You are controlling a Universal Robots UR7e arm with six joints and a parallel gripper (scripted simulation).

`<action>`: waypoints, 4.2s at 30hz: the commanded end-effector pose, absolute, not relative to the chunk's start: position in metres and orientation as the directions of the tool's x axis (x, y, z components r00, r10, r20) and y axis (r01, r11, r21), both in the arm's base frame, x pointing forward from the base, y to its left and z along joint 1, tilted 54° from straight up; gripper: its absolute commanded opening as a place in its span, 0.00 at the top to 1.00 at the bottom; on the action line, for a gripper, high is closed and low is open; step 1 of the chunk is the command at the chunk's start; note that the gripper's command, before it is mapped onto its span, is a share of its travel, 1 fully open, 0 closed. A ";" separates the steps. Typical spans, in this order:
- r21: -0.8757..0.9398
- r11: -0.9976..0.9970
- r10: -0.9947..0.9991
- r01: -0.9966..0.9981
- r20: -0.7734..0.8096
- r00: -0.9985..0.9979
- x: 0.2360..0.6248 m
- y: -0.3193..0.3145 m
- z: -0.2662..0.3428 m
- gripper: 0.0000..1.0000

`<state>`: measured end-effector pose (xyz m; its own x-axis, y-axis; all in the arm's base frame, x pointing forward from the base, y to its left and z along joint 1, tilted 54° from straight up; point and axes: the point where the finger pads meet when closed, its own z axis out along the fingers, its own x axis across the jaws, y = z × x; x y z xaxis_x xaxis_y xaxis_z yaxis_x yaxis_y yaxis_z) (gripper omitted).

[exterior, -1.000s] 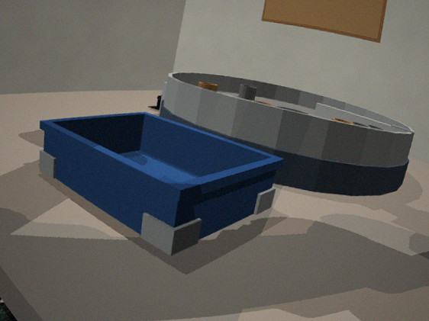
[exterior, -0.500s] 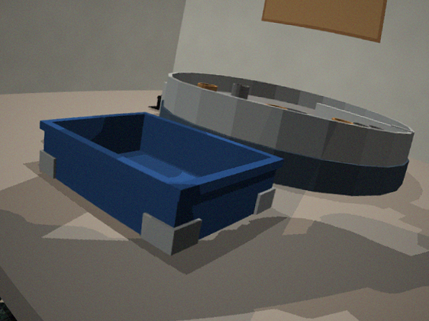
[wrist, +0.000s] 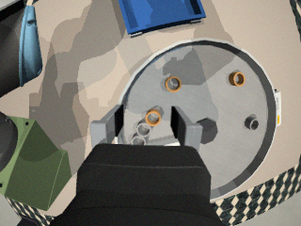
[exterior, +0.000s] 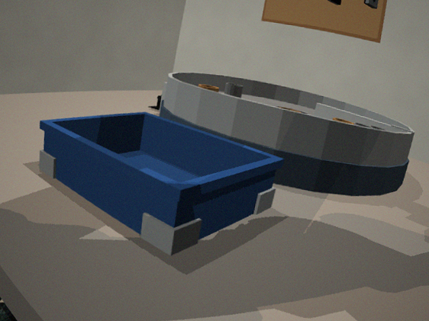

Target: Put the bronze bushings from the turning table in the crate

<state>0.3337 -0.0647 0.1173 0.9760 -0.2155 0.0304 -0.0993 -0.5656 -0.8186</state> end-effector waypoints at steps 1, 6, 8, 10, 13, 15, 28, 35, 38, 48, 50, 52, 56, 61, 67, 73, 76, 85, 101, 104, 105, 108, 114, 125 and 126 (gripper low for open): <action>-0.816 -0.570 -0.219 -0.099 0.034 0.975 0.332 -0.061 0.106 0.00; -0.816 -0.570 -0.219 -0.099 0.034 0.975 0.332 -0.061 0.106 0.00; -0.816 -0.570 -0.219 -0.099 0.034 0.975 0.332 -0.061 0.106 0.00; -0.815 -0.570 -0.220 -0.100 0.034 0.975 0.326 -0.052 0.091 0.00; -0.813 -0.573 -0.222 -0.101 0.035 0.974 0.318 -0.038 0.066 0.00; -0.813 -0.573 -0.222 -0.101 0.035 0.974 0.318 -0.038 0.066 0.00; -0.814 -0.572 -0.222 -0.102 0.034 0.975 0.318 -0.038 0.067 0.00; -0.814 -0.572 -0.222 -0.102 0.034 0.975 0.318 -0.038 0.067 0.00; -0.814 -0.572 -0.222 -0.102 0.034 0.975 0.318 -0.038 0.067 0.00; -0.814 -0.572 -0.222 -0.102 0.034 0.975 0.318 -0.038 0.067 0.00; -0.814 -0.572 -0.222 -0.102 0.034 0.975 0.318 -0.038 0.067 0.00; -0.814 -0.572 -0.222 -0.102 0.034 0.975 0.318 -0.038 0.067 0.00; -0.814 -0.572 -0.222 -0.102 0.034 0.975 0.318 -0.038 0.067 0.00; -0.814 -0.572 -0.222 -0.102 0.034 0.975 0.318 -0.038 0.067 0.00; -0.814 -0.572 -0.222 -0.102 0.034 0.975 0.318 -0.038 0.067 0.00; -0.814 -0.572 -0.222 -0.102 0.034 0.975 0.318 -0.038 0.067 0.00; -0.814 -0.572 -0.222 -0.102 0.034 0.975 0.318 -0.038 0.067 0.00; -0.814 -0.572 -0.222 -0.102 0.034 0.975 0.318 -0.038 0.067 0.00; -0.814 -0.572 -0.222 -0.102 0.034 0.975 0.318 -0.038 0.067 0.00; -0.814 -0.572 -0.222 -0.102 0.034 0.975 0.318 -0.038 0.067 0.00; -0.814 -0.572 -0.222 -0.102 0.034 0.975 0.318 -0.038 0.067 0.00; -0.814 -0.572 -0.222 -0.102 0.034 0.975 0.318 -0.038 0.067 0.00; -0.814 -0.572 -0.222 -0.102 0.034 0.975 0.318 -0.038 0.067 0.00; -0.814 -0.572 -0.222 -0.102 0.034 0.975 0.318 -0.038 0.067 0.00; -0.814 -0.572 -0.222 -0.102 0.034 0.975 0.318 -0.038 0.067 0.00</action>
